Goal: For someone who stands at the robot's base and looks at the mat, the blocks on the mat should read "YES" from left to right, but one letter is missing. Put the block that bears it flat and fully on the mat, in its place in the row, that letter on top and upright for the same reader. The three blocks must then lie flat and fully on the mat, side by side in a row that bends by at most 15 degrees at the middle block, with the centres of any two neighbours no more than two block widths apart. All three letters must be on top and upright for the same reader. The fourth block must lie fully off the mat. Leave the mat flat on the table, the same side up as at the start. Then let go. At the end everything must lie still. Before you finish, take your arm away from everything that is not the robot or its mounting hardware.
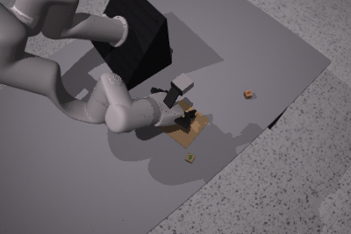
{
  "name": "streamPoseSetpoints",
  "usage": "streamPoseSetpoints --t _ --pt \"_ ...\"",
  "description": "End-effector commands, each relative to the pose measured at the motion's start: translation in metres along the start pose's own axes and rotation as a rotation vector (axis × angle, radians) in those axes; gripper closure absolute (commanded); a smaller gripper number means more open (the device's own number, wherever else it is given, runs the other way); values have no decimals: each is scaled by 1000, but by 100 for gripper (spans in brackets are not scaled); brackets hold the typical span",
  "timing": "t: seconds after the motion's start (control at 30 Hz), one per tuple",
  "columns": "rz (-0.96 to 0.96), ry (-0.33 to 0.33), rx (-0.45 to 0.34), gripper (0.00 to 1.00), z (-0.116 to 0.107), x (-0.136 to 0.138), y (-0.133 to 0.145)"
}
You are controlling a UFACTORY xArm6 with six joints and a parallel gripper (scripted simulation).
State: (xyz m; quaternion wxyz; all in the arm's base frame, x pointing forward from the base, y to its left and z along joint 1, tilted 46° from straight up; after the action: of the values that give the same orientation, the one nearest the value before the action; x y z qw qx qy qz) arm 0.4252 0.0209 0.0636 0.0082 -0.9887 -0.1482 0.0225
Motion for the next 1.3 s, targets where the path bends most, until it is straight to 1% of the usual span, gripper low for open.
streamPoseSetpoints --t 0.0,0.13,0.17,0.23,0.27,0.3,0.37,0.4,0.43,0.47,0.53,0.6,1.27 --pt "-1 3 -1 0 -1 1 0" --pt "-1 3 -1 0 -3 5 2" --pt "-2 3 0 0 -6 14 7" --pt "-2 3 0 0 -18 43 25" --pt "-2 3 0 0 -18 43 25" --pt "-2 3 1 0 -25 59 37" --pt "-2 3 1 0 -25 59 37" --pt "-2 3 1 0 -33 75 49" --pt "-2 3 1 0 -33 75 49" --pt "-2 3 1 0 -40 88 60" --pt "-2 3 1 0 -40 88 60" --pt "-2 3 0 0 -50 104 75" --pt "-2 3 0 0 -52 107 77"
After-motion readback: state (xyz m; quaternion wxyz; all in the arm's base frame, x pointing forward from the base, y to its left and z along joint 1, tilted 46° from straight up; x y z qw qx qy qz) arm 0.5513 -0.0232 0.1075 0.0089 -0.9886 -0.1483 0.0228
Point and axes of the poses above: the point where the finger pads meet when closed, its own z axis out along the fingers, its own x axis across the jaws, y = z × x, the point moved 6 cm from there along -z, back along the fingers, and after that the axes turned 13 degrees about -z, right-handed, at the moved point
